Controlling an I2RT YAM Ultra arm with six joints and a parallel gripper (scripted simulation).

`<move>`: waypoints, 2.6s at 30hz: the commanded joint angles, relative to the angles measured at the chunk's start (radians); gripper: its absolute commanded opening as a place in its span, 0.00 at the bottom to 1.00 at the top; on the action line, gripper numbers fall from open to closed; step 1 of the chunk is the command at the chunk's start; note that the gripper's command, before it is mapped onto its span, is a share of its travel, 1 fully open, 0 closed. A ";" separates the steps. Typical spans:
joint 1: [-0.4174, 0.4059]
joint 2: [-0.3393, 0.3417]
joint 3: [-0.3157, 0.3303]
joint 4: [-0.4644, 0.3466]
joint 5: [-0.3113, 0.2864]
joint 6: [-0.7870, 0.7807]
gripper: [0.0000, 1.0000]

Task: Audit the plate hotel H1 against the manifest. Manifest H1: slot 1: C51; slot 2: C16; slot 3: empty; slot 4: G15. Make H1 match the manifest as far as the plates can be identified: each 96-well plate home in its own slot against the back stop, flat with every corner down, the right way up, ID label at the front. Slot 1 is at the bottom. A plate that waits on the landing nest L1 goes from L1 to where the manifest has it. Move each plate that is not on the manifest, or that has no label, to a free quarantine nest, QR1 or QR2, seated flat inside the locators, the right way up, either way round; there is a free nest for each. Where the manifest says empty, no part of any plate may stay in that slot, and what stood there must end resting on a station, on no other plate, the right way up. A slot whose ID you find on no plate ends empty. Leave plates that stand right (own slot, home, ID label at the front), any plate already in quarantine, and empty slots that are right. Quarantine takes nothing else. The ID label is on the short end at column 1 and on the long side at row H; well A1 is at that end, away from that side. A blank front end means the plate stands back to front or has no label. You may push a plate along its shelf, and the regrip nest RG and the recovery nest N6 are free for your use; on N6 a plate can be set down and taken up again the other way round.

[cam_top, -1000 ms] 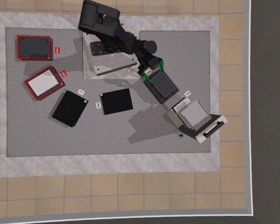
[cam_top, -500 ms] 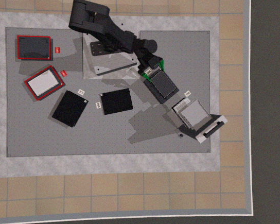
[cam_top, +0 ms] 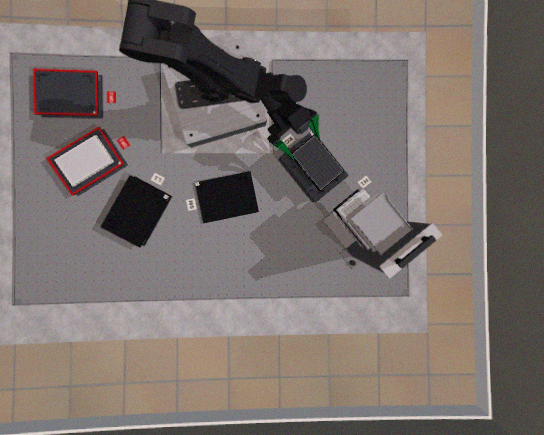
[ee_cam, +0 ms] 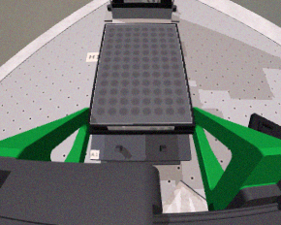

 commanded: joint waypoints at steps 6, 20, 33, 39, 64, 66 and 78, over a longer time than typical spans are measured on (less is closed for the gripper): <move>0.003 -0.071 0.042 -0.089 0.013 0.003 0.86; 0.007 -0.139 0.083 -0.199 0.016 0.006 0.86; 0.010 -0.188 0.123 -0.289 0.018 0.008 0.86; 0.012 -0.211 0.146 -0.336 0.020 0.009 0.86; 0.018 -0.266 0.230 -0.478 0.025 0.013 0.86; 0.018 -0.268 0.233 -0.482 0.025 0.013 0.86; 0.021 -0.286 0.280 -0.549 0.028 0.016 0.86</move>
